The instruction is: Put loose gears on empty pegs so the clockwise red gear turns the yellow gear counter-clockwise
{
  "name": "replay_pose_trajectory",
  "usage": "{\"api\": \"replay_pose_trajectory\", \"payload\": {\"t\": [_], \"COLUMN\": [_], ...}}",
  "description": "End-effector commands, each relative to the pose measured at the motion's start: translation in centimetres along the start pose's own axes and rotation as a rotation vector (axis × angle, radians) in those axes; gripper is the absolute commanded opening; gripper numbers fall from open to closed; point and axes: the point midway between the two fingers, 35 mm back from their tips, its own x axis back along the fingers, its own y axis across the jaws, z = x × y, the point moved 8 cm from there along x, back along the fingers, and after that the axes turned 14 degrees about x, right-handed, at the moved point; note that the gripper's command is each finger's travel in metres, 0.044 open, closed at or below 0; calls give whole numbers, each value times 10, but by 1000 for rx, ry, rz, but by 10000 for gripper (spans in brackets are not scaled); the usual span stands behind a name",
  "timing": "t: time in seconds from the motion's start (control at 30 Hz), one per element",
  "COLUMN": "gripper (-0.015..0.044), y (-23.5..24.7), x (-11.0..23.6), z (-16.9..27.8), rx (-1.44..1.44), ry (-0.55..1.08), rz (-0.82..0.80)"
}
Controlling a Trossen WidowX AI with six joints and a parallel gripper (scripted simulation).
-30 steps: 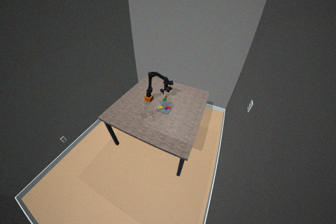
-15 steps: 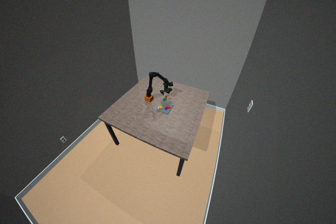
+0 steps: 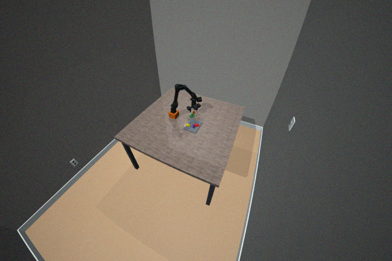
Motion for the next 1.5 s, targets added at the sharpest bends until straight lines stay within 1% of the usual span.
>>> {"api": "replay_pose_trajectory", "payload": {"t": [0.0, 0.47, 0.7, 0.97, 1.47], "gripper": [414, 46, 0, 0, 0], "y": [0, 0, 0, 0, 6], "x": [-2, -2, -2, 0, 40], "z": [0, 0, 0, -1, -7], "rx": [-2, -2, -2, -2, -2], "ry": [-5, -5, -5, -5, -6], "rz": [1, 1, 1, 1, 0]}}
